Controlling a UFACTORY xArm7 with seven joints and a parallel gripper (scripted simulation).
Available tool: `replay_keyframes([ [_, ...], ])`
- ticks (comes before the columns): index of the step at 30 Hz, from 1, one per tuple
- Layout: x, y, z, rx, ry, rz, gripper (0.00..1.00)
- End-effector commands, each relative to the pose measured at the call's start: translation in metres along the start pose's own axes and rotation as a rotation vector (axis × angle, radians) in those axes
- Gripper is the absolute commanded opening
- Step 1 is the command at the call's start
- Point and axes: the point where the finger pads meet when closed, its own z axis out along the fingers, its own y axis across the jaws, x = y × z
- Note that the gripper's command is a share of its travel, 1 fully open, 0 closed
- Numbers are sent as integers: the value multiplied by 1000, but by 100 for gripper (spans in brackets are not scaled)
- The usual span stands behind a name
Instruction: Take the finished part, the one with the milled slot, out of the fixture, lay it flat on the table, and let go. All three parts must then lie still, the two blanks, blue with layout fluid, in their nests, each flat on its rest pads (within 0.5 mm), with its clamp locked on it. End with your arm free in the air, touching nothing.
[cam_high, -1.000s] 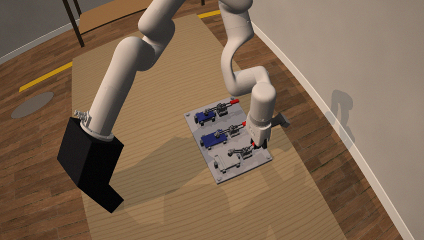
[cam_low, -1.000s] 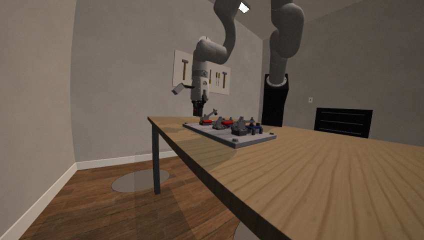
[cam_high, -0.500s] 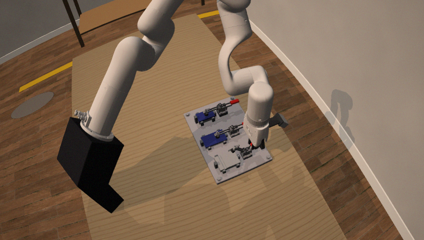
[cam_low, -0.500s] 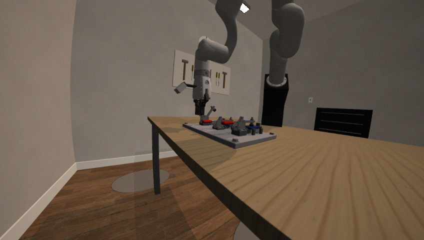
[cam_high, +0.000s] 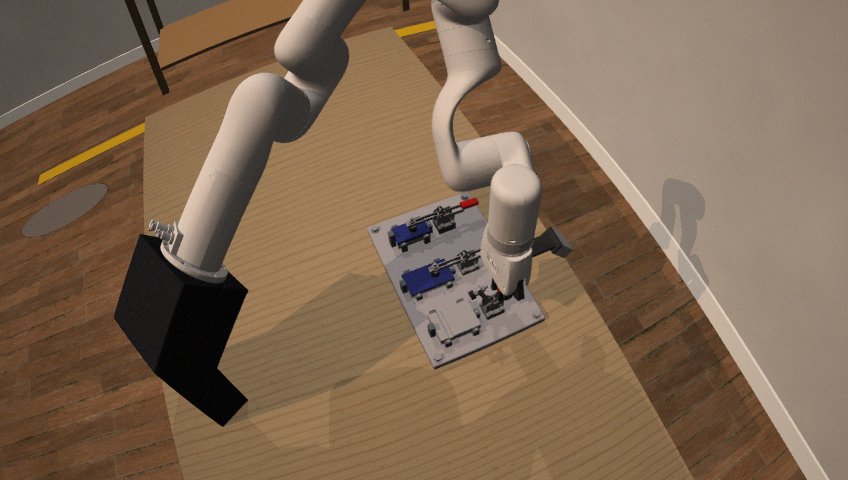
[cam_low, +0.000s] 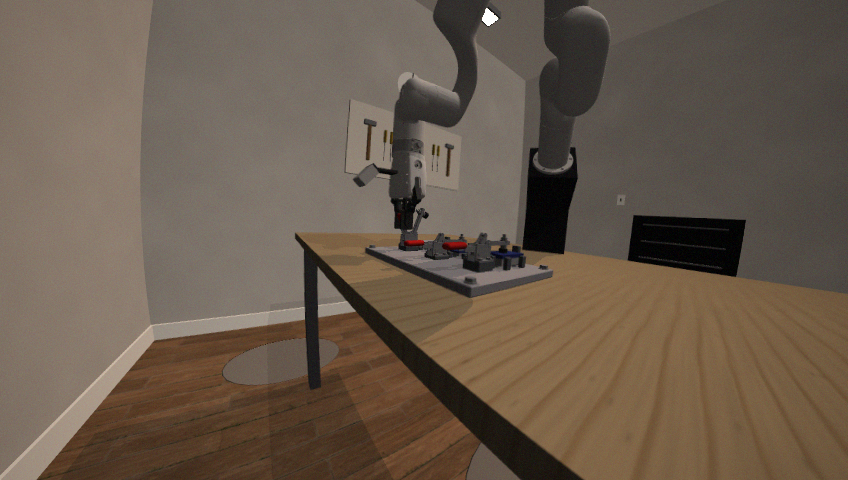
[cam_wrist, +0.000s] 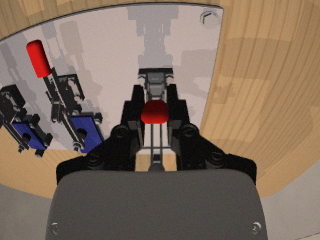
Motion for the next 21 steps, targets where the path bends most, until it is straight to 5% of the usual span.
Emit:
replay_keyframes([
  [1, -2, 1, -1, -3, 1, 1, 0],
  [21, -8, 1, -1, -3, 1, 1, 0],
])
